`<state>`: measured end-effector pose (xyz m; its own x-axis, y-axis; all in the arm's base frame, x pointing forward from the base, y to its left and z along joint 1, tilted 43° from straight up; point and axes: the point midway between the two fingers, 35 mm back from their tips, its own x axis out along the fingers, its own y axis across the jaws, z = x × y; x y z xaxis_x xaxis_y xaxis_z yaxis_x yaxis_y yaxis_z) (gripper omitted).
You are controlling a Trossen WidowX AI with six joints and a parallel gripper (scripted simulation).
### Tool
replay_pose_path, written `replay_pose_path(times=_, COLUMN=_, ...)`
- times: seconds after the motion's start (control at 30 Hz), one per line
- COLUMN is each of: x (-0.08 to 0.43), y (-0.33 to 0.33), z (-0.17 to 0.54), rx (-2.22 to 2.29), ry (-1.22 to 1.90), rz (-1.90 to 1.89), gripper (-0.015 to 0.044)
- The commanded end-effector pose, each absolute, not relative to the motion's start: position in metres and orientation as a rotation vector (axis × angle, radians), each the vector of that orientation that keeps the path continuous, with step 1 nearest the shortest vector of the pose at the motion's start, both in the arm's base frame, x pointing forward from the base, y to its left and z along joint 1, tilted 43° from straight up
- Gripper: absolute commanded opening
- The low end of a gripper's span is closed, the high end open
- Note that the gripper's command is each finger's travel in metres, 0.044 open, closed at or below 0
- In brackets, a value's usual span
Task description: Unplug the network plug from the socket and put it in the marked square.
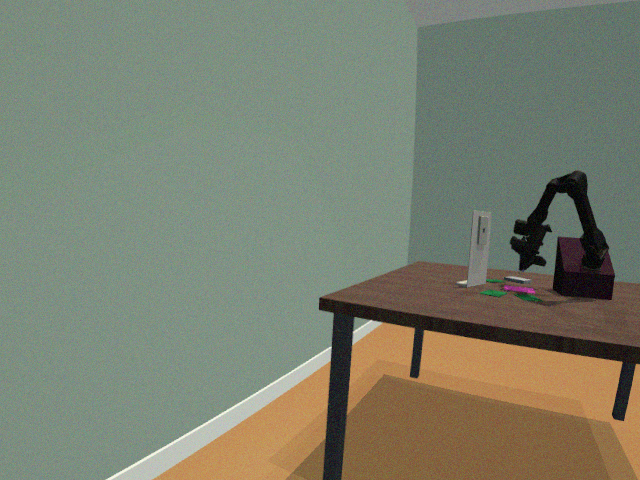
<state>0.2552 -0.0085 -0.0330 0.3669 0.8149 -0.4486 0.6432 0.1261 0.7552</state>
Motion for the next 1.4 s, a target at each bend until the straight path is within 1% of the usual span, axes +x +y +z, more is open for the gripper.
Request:
replay_pose_path(times=0.0, x=0.256, y=-0.009, z=-0.032, rx=1.598, ry=1.321, rz=0.274, gripper=0.0000)
replay_pose_path(times=0.27, x=0.256, y=-0.009, z=-0.031, rx=1.634, ry=1.272, rz=0.375, gripper=0.0000)
replay_pose_path(times=1.37, x=0.258, y=0.008, z=-0.054, rx=1.631, ry=1.272, rz=0.365, gripper=0.0000)
